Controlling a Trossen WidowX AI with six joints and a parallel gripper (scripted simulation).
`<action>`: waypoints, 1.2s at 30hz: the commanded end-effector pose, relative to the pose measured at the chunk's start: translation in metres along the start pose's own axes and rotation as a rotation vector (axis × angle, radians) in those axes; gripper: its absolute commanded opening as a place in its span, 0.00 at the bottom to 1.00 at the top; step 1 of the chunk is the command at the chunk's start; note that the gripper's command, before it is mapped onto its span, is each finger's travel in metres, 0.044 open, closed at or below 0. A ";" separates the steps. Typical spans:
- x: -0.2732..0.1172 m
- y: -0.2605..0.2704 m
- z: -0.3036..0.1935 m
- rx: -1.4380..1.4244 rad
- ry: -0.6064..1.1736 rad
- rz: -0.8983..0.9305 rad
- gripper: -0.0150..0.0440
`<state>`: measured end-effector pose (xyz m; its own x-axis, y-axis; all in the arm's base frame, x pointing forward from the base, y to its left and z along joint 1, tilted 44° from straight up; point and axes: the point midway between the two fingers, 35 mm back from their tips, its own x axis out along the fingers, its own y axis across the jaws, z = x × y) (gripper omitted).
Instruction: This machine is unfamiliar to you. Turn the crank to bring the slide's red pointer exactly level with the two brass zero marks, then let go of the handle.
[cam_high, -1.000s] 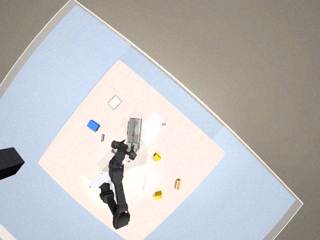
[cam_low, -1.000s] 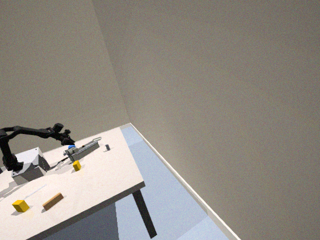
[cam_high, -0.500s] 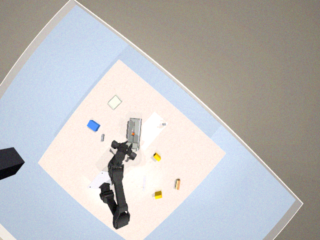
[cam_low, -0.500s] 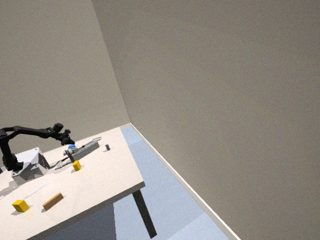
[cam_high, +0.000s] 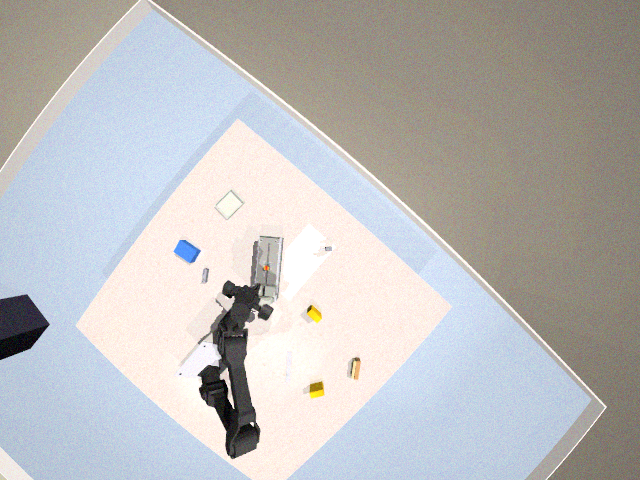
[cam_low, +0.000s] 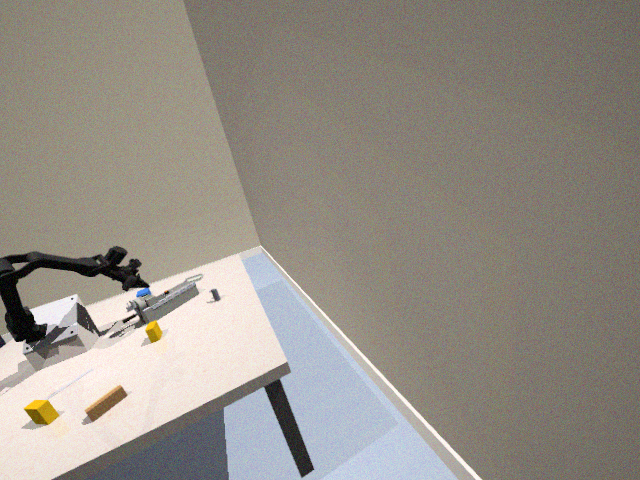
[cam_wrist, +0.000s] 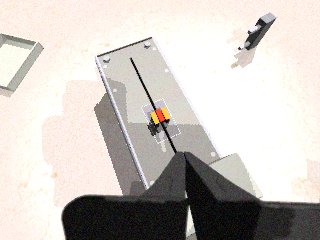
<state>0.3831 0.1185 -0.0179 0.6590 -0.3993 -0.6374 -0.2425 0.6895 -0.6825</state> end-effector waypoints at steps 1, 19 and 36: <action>0.000 0.000 0.000 0.000 0.000 0.000 0.25; 0.000 0.000 0.000 0.000 0.000 0.000 0.79; 0.000 0.000 0.000 0.000 0.000 0.000 0.51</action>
<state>0.3832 0.1185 -0.0179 0.6590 -0.3995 -0.6373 -0.2423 0.6893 -0.6827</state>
